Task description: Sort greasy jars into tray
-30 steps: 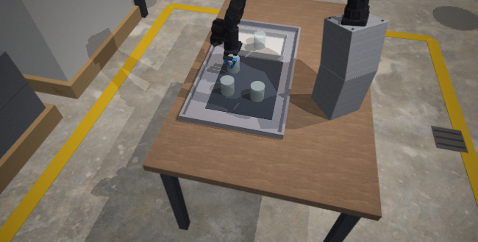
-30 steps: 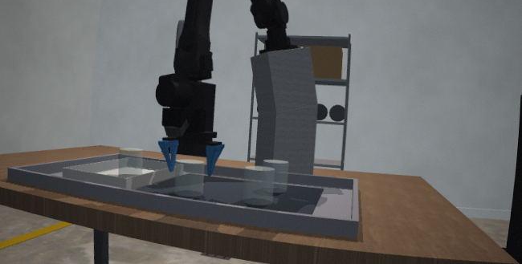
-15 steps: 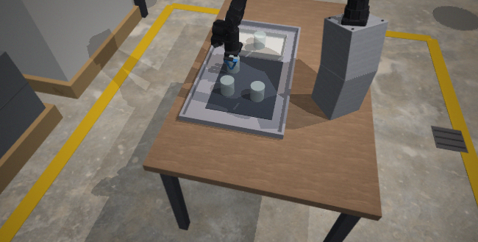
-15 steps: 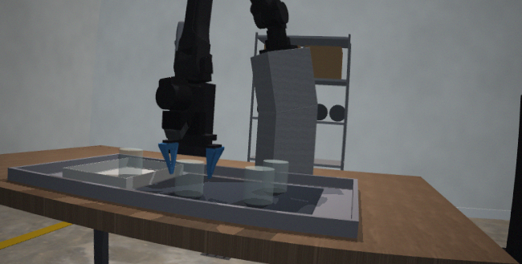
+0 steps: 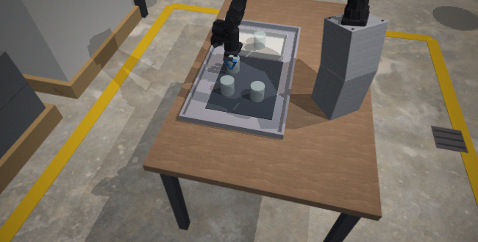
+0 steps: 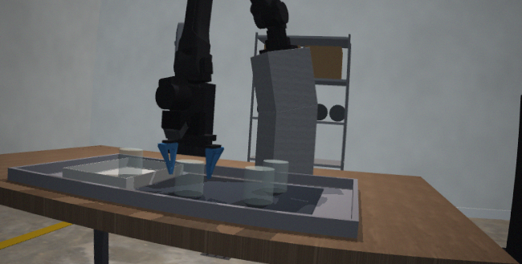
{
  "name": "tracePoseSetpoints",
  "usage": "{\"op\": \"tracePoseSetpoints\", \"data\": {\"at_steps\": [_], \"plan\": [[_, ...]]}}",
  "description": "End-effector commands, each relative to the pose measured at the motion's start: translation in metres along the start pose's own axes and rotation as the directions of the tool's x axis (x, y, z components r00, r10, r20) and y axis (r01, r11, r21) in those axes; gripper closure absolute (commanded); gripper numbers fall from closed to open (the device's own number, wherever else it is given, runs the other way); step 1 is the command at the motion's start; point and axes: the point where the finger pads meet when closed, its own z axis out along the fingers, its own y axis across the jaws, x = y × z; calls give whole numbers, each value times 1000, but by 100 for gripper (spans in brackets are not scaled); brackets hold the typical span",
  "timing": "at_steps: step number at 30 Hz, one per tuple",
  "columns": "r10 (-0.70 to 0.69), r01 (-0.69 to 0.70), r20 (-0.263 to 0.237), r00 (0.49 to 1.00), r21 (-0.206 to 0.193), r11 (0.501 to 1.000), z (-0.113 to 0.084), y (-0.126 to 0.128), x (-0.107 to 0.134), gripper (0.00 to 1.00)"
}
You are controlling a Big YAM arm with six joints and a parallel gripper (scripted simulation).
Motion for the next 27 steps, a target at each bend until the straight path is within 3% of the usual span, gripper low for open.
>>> {"op": "tracePoseSetpoints", "data": {"at_steps": [1,27], "plan": [[5,-5,0,1000,2,1000,11,-3,3,0],[5,-5,0,1000,2,1000,13,-1,12,0]]}}
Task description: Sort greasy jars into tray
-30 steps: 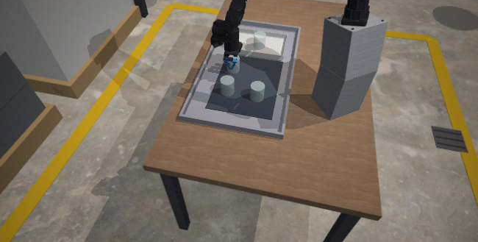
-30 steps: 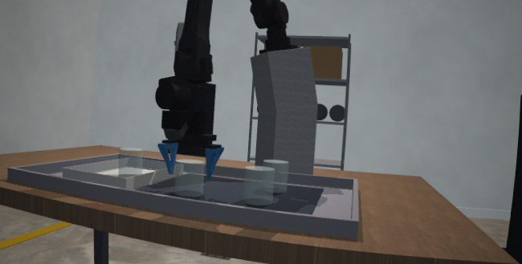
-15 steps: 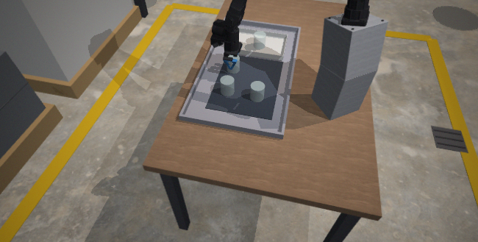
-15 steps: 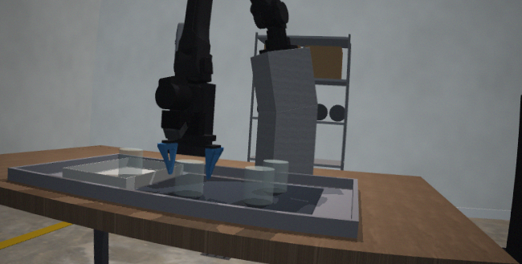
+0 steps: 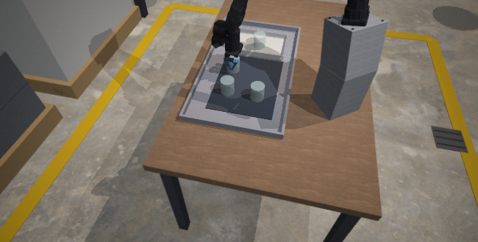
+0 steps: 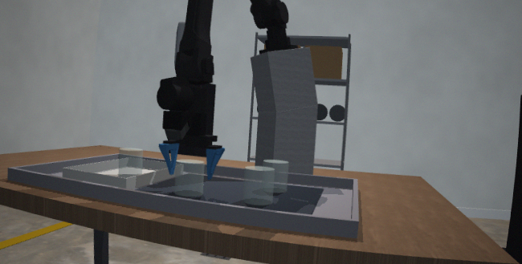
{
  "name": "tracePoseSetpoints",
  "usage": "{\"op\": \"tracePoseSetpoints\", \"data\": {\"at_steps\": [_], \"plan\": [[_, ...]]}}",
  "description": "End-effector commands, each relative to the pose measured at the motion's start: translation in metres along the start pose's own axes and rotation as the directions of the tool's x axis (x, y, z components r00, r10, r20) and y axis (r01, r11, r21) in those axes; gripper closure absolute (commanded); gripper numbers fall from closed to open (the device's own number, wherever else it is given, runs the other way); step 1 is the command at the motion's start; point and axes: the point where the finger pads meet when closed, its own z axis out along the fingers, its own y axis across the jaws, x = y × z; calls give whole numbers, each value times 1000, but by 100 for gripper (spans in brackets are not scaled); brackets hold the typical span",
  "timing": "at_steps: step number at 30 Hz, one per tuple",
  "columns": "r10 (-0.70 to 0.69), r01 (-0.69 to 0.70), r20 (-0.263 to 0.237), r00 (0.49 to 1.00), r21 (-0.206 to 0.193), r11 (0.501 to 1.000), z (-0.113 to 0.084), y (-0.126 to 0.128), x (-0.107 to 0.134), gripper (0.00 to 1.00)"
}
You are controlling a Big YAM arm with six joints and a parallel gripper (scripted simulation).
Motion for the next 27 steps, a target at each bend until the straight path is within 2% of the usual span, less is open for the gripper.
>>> {"op": "tracePoseSetpoints", "data": {"at_steps": [1,4,5,16,17,27], "plan": [[3,-3,-9,1000,-1,1000,12,-2,9,0],[3,-3,-9,1000,-1,1000,12,-2,9,0],[3,-3,-9,1000,-1,1000,12,-2,9,27],[3,-3,-9,1000,-1,1000,12,-2,9,27],[3,-3,-9,1000,-1,1000,12,-2,9,100],[3,-3,-9,1000,-1,1000,12,-2,9,100]]}}
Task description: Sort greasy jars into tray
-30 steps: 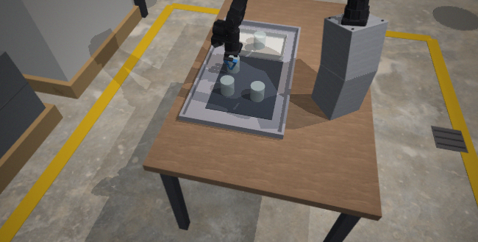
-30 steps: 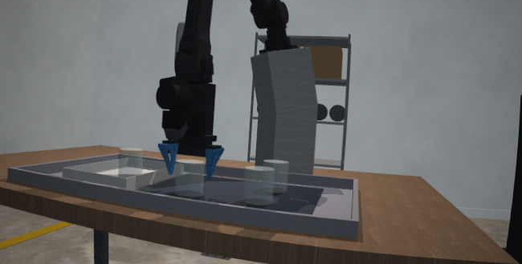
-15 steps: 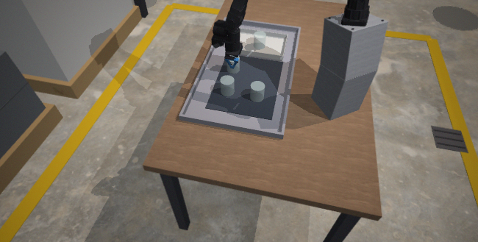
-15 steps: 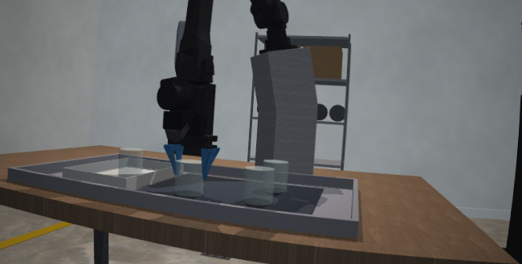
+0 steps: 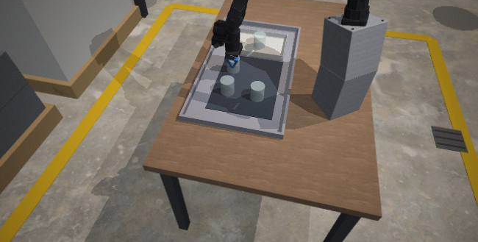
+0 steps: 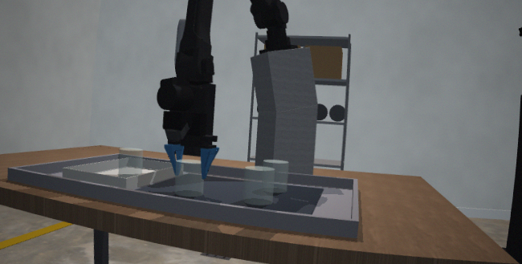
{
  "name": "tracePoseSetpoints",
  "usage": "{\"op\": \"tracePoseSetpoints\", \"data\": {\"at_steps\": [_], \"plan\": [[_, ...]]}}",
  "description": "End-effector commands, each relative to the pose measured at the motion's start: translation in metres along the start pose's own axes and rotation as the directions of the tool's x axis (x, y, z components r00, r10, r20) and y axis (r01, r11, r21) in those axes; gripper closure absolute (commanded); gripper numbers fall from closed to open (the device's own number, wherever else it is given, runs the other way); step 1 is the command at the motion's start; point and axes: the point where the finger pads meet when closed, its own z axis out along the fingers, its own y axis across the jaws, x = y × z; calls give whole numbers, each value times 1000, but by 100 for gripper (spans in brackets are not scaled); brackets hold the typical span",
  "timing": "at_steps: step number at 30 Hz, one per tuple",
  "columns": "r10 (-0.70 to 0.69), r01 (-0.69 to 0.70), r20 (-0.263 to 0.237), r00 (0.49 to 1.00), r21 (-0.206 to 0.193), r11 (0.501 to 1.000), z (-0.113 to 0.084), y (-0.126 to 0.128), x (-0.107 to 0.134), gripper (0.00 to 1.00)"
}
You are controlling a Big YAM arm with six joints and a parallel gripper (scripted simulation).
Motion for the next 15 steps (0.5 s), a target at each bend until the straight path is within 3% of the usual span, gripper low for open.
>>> {"op": "tracePoseSetpoints", "data": {"at_steps": [1,15], "plan": [[3,-3,-9,1000,-1,1000,11,-2,9,100],[3,-3,-9,1000,-1,1000,-15,-2,8,100]]}}
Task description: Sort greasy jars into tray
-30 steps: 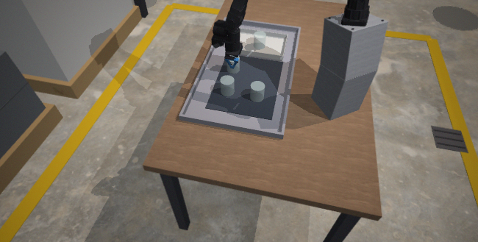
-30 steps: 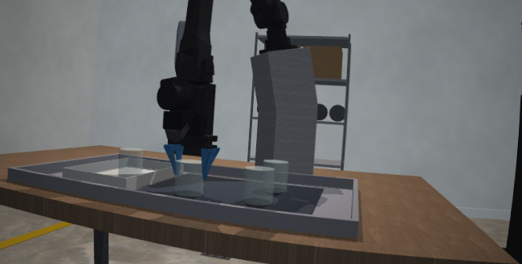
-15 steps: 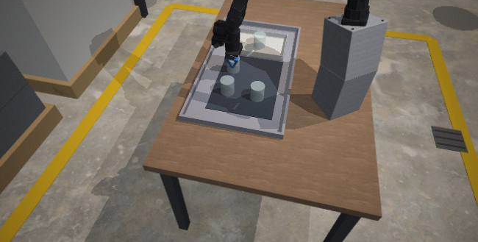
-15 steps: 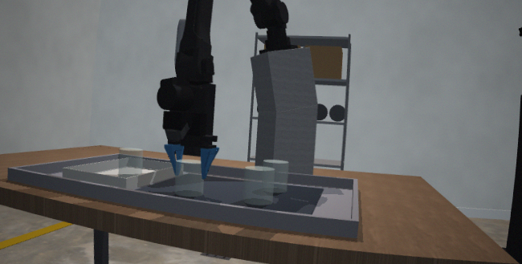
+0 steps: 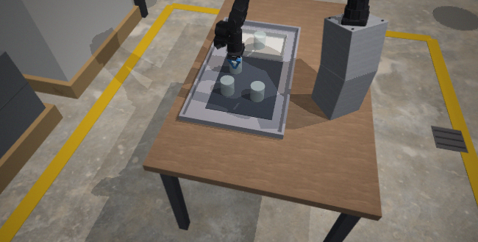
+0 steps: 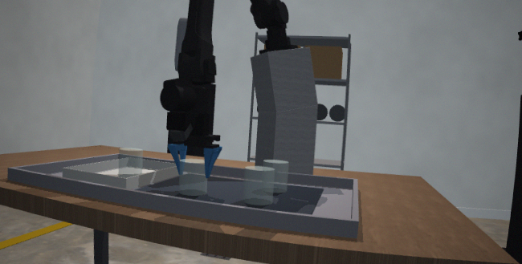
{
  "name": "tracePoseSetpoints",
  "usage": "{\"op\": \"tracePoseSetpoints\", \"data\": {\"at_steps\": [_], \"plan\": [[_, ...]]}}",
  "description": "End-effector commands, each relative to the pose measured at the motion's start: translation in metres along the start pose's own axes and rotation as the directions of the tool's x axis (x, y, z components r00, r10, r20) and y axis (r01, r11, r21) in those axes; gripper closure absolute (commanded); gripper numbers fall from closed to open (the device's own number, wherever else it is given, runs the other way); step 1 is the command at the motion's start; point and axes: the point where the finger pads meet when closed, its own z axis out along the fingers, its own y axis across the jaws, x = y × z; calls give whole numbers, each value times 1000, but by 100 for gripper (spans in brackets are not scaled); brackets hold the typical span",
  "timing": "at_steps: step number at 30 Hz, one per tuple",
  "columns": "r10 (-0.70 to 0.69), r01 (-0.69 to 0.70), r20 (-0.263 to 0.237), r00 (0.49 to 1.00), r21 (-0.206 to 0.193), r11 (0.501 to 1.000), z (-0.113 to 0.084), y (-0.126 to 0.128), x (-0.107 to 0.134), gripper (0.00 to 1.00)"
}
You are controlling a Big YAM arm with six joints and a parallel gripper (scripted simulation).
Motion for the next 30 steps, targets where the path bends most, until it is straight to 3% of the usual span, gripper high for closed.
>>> {"op": "tracePoseSetpoints", "data": {"at_steps": [1,30], "plan": [[6,-6,12,1000,4,1000,-17,-5,-5,100],[6,-6,12,1000,4,1000,-83,-5,-4,100]]}}
